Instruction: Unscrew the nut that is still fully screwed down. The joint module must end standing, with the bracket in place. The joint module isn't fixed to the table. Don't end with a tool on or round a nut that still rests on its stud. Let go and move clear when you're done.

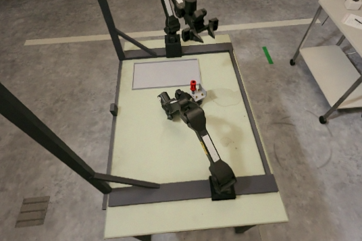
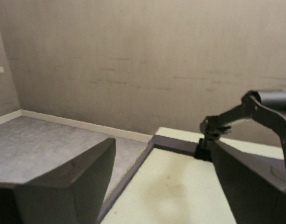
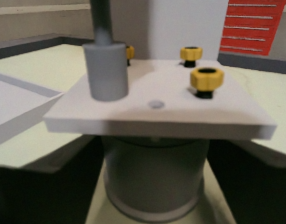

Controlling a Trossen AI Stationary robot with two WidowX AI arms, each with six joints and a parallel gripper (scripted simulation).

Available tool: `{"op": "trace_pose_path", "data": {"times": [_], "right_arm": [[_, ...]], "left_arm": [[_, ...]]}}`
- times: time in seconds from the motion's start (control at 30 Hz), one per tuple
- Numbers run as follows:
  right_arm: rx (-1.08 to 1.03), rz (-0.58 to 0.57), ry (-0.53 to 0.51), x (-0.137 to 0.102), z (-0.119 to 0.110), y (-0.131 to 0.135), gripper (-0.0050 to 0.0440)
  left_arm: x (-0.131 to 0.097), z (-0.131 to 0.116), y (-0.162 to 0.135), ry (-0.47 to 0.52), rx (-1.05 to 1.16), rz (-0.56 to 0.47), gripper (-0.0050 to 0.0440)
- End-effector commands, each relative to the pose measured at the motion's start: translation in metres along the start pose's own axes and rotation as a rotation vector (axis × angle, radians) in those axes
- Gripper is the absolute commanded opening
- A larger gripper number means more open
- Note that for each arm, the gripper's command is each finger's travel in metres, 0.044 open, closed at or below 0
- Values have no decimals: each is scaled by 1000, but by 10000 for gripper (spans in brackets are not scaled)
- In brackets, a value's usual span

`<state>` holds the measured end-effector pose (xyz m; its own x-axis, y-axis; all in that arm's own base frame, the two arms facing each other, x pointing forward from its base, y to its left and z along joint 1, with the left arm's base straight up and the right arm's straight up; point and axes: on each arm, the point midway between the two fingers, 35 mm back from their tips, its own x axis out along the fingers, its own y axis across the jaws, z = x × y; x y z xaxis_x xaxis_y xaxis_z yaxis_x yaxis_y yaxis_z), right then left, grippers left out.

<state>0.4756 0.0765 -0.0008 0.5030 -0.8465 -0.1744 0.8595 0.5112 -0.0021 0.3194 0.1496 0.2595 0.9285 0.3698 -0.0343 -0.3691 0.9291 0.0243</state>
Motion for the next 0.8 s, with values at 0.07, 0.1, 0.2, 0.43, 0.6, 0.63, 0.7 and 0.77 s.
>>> {"op": "trace_pose_path", "data": {"times": [0.07,0.1,0.2,0.43,0.6,0.63,0.7,0.77], "right_arm": [[51,8,-4,-3,23,5,245],[51,8,-4,-3,23,5,245],[51,8,-4,-3,23,5,245],[51,8,-4,-3,23,5,245],[51,8,-4,-3,23,5,245],[51,8,-4,-3,23,5,245],[51,8,-4,-3,23,5,245],[51,8,-4,-3,23,5,245]], "left_arm": [[-27,56,7,-95,-13,62,280],[-32,61,9,-102,-16,72,280],[-44,77,13,-120,-26,105,280],[-43,71,12,-107,-23,105,280],[-42,70,12,-103,-22,102,280],[-42,70,12,-103,-22,102,280],[-42,70,12,-103,-22,102,280],[-42,70,12,-103,-22,102,280]]}}
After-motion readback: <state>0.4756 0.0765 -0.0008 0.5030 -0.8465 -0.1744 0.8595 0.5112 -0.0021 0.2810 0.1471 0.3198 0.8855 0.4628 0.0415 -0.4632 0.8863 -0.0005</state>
